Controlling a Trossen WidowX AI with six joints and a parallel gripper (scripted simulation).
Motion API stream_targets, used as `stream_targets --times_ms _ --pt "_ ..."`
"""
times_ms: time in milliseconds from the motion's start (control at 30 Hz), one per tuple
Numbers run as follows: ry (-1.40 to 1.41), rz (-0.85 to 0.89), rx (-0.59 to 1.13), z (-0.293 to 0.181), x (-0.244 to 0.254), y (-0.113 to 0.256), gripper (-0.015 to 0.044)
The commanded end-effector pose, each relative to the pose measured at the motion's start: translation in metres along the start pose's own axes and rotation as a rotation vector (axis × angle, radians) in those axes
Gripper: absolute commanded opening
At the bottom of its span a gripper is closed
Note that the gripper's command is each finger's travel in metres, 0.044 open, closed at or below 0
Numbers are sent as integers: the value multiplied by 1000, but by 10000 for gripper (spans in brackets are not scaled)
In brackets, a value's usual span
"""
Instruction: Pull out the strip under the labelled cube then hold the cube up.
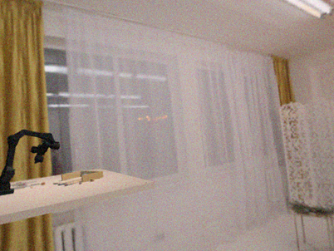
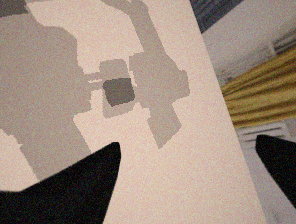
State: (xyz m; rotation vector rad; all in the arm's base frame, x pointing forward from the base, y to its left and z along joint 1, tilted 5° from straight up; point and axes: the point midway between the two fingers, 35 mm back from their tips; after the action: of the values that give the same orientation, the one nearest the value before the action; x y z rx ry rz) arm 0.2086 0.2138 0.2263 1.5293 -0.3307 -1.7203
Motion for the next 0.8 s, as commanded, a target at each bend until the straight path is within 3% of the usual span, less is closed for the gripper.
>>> stream_targets --times_ms 0,200,367,567,767 --pt "-12 3 7 0 1 0 400" --pt "-422 55 255 -11 33 18 400" --pt "-819 -15 528 -21 62 39 400" --pt "-1281 -283 853 -30 92 73 400" --pt "-1506 -564 1053 -30 111 101 400"
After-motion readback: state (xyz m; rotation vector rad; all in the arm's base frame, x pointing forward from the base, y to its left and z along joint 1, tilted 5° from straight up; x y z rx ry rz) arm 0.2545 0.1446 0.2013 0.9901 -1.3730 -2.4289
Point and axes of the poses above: the point midway between the two fingers, 35 mm back from their tips, its own y axis back along the fingers, its own x axis across the jaws, z = x × y, and after that the axes turned 11 degrees about y, right-handed
